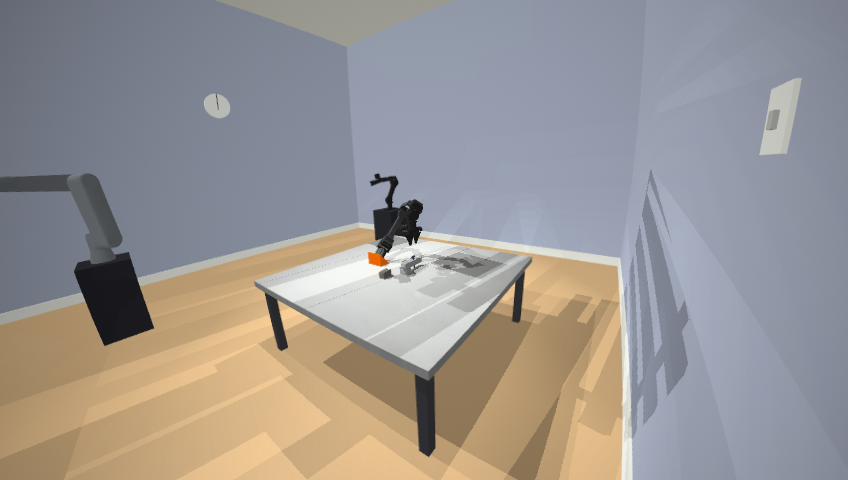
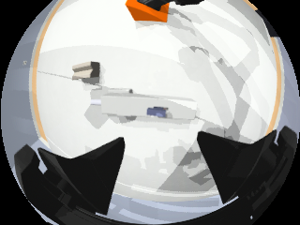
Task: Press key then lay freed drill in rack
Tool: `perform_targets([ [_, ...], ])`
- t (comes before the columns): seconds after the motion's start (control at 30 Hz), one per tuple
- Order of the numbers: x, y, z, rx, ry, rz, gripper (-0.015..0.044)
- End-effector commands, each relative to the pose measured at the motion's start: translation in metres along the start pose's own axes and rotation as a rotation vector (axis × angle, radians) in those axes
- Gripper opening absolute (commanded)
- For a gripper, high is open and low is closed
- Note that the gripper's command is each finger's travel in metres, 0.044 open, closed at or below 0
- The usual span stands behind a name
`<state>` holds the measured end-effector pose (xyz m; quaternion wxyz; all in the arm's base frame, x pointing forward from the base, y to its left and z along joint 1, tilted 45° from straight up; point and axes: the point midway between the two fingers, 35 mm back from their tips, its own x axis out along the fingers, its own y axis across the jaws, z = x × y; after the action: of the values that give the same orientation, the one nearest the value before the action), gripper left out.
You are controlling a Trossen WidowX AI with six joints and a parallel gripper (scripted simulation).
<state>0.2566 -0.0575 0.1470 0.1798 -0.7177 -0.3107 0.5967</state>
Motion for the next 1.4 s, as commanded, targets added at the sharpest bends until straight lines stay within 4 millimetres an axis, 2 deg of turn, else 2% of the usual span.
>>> perform_targets([
  [0.0, 0.007, 0.012, 0.001, -0.263, -0.012, -0.006, 0.0440],
  [0.57, 0.033, 0.067, 0.002, -1.870, -0.020, -0.041, 0.0440],
  [1.23, 0.058, 0.105, 0.008, -3.115, 0.019, -0.084, 0.0440],
  [1.27, 0.060, 0.107, 0.008, 3.106, -0.025, 0.085, 0.0440],
  [1.37, 0.064, 0.113, 0.011, 2.927, -0.040, 0.082, 0.0440],
])
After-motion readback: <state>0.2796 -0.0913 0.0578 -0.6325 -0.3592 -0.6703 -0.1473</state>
